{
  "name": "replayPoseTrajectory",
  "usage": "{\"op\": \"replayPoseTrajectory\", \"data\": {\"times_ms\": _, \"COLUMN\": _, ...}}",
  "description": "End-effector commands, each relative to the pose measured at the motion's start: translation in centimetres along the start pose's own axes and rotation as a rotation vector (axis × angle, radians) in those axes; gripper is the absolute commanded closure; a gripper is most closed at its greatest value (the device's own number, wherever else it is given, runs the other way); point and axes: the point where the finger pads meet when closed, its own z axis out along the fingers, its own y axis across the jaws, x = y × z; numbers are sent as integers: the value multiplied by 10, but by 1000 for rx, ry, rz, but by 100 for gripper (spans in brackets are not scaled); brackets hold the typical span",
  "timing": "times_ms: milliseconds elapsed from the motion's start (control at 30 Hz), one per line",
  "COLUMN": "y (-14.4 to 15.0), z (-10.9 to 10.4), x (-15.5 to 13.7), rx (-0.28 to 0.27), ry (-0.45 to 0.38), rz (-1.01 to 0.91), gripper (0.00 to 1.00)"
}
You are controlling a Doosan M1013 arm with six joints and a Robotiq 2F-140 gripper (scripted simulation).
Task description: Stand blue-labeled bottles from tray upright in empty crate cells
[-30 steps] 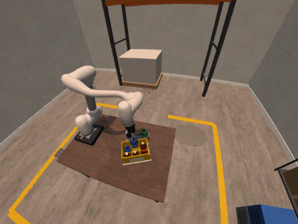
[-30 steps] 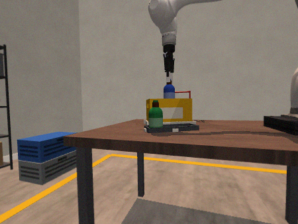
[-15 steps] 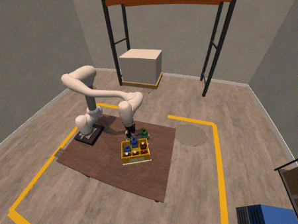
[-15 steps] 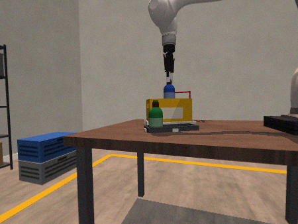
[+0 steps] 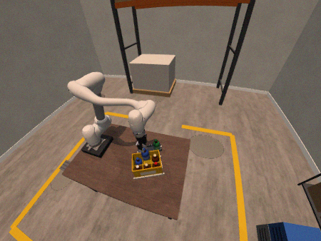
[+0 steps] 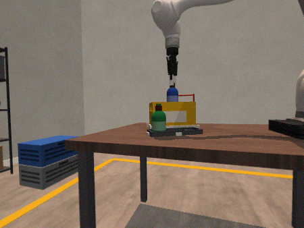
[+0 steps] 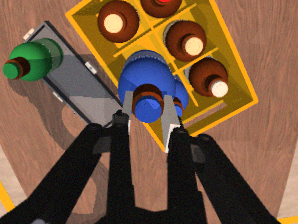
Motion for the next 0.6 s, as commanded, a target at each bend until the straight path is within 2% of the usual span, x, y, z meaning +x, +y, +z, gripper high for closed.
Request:
{"op": "replayPoseTrajectory", "data": {"times_ms": 0, "y": 0, "z": 0, "x": 0, "rx": 0, "ry": 0, "rz": 0, "gripper": 100}}
{"op": "replayPoseTrajectory", "data": {"times_ms": 567, "y": 0, "z": 5, "x": 0, "rx": 0, "ry": 0, "rz": 0, "gripper": 100}}
